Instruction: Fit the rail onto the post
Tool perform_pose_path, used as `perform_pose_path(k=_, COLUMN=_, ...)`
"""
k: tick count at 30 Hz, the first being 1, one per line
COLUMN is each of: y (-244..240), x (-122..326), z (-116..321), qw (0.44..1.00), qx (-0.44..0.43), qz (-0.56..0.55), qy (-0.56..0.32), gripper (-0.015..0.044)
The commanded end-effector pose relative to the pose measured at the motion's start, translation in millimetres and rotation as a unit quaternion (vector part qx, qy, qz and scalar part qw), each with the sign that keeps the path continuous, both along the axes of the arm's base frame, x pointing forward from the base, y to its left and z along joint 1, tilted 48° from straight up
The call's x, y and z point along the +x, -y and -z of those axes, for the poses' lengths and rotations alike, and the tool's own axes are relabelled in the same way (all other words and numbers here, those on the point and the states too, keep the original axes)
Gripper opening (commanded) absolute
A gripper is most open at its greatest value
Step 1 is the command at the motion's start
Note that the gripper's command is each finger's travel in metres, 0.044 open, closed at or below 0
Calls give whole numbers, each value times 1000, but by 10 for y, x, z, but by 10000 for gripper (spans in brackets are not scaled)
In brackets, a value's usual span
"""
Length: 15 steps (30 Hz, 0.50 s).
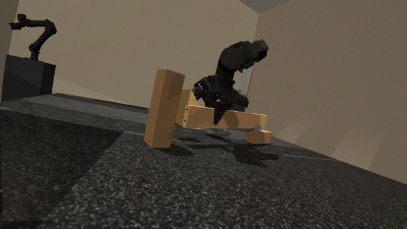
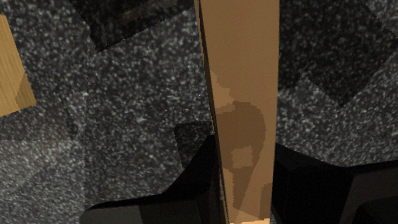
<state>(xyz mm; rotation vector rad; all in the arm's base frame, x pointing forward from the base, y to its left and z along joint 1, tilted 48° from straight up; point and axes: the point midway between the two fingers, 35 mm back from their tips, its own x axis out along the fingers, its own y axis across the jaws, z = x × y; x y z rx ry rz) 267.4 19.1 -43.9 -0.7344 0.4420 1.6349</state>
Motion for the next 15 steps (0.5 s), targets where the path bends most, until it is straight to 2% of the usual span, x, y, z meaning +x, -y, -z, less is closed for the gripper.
perform_pose_path(k=1, y=39, x=36, z=-35, qw=1000, qx=2, qz=4, qy=5, gripper=0)
perform_pose_path(k=15, y=71, x=38, z=-63, qw=1000, qx=2, qz=4, qy=5, gripper=0)
